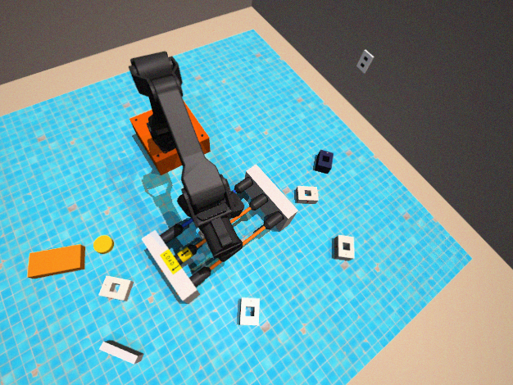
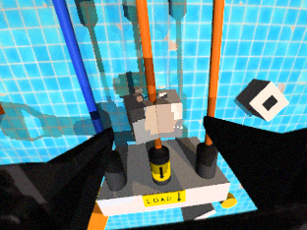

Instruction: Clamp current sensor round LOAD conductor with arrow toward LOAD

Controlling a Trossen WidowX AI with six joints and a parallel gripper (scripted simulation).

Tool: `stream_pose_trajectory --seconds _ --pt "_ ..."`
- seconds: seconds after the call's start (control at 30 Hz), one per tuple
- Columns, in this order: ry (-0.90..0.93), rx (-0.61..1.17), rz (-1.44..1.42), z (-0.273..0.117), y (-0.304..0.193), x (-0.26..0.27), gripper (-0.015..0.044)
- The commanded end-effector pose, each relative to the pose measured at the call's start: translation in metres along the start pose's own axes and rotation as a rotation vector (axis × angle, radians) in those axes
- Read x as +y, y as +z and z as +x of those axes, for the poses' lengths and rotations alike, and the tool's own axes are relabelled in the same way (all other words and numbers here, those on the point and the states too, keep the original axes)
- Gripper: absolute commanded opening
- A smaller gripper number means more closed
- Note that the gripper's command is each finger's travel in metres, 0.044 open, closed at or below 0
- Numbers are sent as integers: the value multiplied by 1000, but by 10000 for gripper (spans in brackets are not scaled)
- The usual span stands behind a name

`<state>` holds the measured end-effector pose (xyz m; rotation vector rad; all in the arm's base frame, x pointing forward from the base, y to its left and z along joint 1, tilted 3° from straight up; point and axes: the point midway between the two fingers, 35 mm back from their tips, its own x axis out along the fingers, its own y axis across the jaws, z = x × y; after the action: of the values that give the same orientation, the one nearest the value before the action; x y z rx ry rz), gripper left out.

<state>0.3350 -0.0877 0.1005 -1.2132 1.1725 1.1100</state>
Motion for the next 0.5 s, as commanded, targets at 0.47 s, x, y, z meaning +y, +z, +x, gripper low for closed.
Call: stream_pose_trajectory --seconds 0.47 --pt "66 4 -2 43 0 1 440"
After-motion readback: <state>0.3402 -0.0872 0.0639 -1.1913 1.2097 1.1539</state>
